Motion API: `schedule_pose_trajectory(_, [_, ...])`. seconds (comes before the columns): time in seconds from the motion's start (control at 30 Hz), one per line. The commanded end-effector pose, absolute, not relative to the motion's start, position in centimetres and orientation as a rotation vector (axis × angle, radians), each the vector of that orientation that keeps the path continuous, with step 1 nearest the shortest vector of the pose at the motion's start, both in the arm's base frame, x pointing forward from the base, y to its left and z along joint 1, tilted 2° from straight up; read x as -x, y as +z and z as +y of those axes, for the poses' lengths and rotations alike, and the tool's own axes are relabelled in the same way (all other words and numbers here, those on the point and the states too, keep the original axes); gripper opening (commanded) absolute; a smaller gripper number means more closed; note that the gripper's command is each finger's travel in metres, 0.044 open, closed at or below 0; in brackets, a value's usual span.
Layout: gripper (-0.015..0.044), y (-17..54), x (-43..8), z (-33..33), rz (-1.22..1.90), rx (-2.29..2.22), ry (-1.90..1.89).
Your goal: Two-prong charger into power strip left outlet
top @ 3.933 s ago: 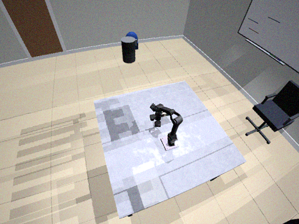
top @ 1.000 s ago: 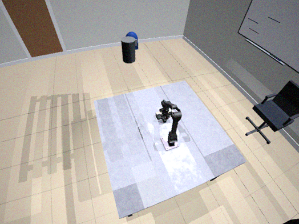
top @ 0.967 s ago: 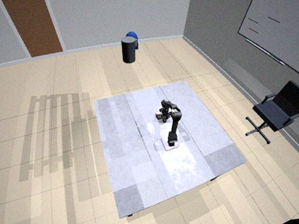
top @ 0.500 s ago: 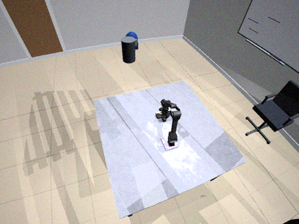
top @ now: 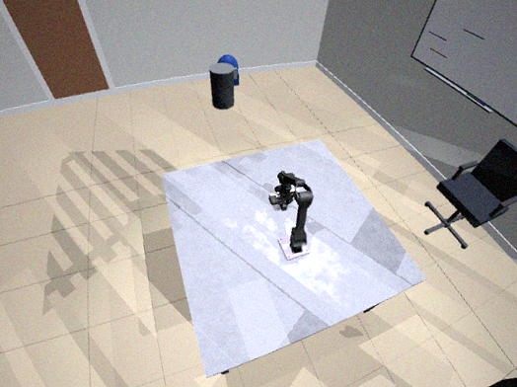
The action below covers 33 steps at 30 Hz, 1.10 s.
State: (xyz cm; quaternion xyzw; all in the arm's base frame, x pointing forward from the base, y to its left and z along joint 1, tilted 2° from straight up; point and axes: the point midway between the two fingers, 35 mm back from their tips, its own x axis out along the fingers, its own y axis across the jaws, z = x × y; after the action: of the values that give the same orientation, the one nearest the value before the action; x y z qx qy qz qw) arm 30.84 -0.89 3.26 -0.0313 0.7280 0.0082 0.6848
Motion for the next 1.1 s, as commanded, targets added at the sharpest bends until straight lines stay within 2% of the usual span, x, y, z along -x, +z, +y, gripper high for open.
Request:
schedule_pose_trajectory(0.0, [0.0000, 3.26, -30.95, -0.77, 1.633, 0.061, 0.017])
schedule_pose_trajectory(1.07, [0.0000, 3.30, -31.58, -0.72, 1.632, 0.061, 0.017])
